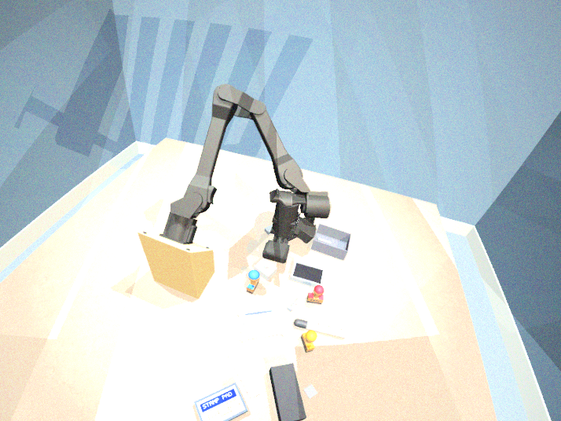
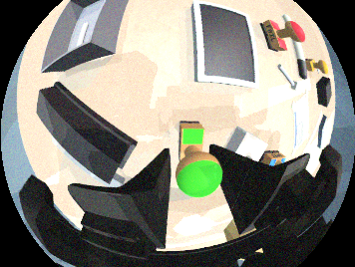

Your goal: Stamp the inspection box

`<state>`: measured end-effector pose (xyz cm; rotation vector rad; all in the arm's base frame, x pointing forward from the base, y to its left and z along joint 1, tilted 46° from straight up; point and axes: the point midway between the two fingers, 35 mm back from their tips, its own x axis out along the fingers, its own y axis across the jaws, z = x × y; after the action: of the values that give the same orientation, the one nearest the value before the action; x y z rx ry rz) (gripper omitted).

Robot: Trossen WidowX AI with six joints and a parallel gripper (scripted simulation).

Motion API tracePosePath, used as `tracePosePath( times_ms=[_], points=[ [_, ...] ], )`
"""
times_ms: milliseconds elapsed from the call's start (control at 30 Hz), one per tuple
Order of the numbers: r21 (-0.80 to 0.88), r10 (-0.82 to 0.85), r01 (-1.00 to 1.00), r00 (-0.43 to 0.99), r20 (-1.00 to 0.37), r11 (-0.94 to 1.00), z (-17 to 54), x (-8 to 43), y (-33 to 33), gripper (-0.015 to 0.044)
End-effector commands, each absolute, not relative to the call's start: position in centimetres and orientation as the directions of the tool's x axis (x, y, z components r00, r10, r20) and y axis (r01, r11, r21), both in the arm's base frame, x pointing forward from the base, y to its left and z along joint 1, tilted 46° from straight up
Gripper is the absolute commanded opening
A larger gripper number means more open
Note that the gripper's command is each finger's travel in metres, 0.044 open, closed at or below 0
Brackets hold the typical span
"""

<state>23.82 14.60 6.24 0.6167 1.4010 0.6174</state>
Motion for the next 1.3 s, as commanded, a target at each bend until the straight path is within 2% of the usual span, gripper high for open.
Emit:
tracePosePath(
  times_ms=[0,233,333,367,1267],
  points=[
    [0.715,0.715,-0.032,0.071,-0.695,0.698,6.3,23.8,14.6,0.013],
    [0.715,0.715,-0.032,0.071,-0.695,0.698,6.3,23.8,14.6,0.0084],
    [0.715,0.715,-0.032,0.071,-0.695,0.698,6.3,23.8,14.6,0.0005],
    [0.715,0.715,-0.032,0.071,-0.695,0.698,6.3,23.8,14.5,0.0],
    [0.715,0.715,-0.032,0.07,-0.695,0.698,7.1,23.9,13.5,0.0]
  ],
)
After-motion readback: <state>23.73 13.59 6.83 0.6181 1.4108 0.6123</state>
